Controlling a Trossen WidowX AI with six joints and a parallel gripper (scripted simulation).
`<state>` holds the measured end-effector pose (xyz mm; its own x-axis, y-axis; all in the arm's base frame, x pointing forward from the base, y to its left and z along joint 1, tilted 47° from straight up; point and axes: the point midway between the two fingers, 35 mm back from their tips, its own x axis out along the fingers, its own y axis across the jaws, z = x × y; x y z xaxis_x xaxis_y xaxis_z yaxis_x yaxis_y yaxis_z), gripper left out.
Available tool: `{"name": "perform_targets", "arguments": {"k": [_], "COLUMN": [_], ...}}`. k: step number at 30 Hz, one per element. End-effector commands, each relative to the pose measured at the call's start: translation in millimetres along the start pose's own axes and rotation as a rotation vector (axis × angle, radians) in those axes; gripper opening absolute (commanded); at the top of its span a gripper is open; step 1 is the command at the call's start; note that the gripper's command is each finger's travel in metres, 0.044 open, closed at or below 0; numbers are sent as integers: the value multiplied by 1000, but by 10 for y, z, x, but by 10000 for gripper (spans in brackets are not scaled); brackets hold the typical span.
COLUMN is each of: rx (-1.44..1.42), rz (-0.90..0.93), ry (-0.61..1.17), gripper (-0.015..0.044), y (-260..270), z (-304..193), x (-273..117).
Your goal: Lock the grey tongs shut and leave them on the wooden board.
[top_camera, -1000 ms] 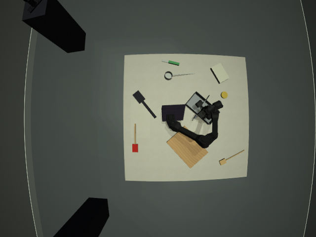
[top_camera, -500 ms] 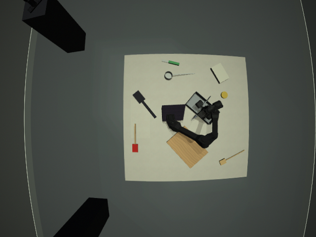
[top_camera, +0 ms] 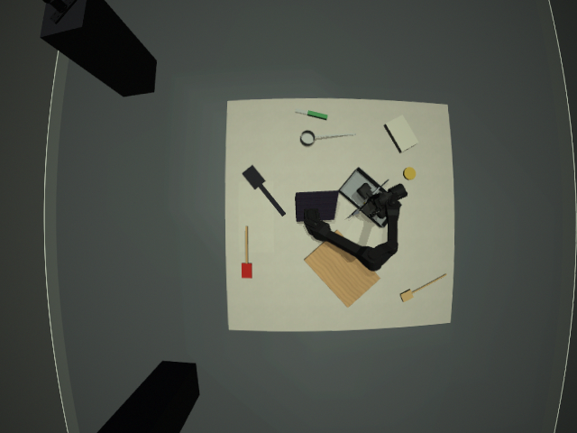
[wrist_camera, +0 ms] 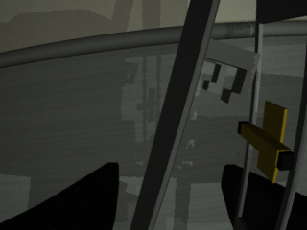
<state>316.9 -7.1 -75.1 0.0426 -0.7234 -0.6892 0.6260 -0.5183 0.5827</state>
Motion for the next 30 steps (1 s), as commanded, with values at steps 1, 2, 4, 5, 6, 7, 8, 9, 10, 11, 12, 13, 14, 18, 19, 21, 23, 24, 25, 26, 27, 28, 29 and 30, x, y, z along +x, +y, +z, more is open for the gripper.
{"name": "perform_targets", "arguments": {"k": [1,2,4,5,6,7,8,9,10,11,12,13,14,18,19,21,23,24,25,26,27,28,29,30], "rx": [2,2,2,2,2,2,2,2,2,2,2,2,2,2,2,2,2,2,2,2,2,2,2,2], "rz": [-2,-2,-2,-2,-2,-2,-2,-2,-2,-2,-2,-2,-2,-2,-2,-2,-2,-2,-2,-2,-2,-2,-2,-2], "ry": [2,2,2,2,2,2,2,2,2,2,2,2,2,2,2,2,2,2,2,2,2,2,2,2], "gripper": [181,174,161,154,147,141,134,127,121,114,107,101,94,67,61,47,34,27,21,-5,-32,-58,-84,-110], "y": [-1,-1,-1,-1,-1,-1,-1,-1,-1,-1,-1,-1,-1,-1,-1,-1,-1,-1,-1,-1,-1,-1,-1,-1], "z": [-4,-4,-4,-4,-4,-4,-4,-4,-4,-4,-4,-4,-4,-4,-4,-4,-4,-4,-4,-4,-4,-4,-4,-4], "x": [-2,-2,-2,-2,-2,-2,-2,-2,-2,-2,-2,-2,-2,-2,-2,-2,-2,-2,-2,-2,-2,-2,-2,-2]}}
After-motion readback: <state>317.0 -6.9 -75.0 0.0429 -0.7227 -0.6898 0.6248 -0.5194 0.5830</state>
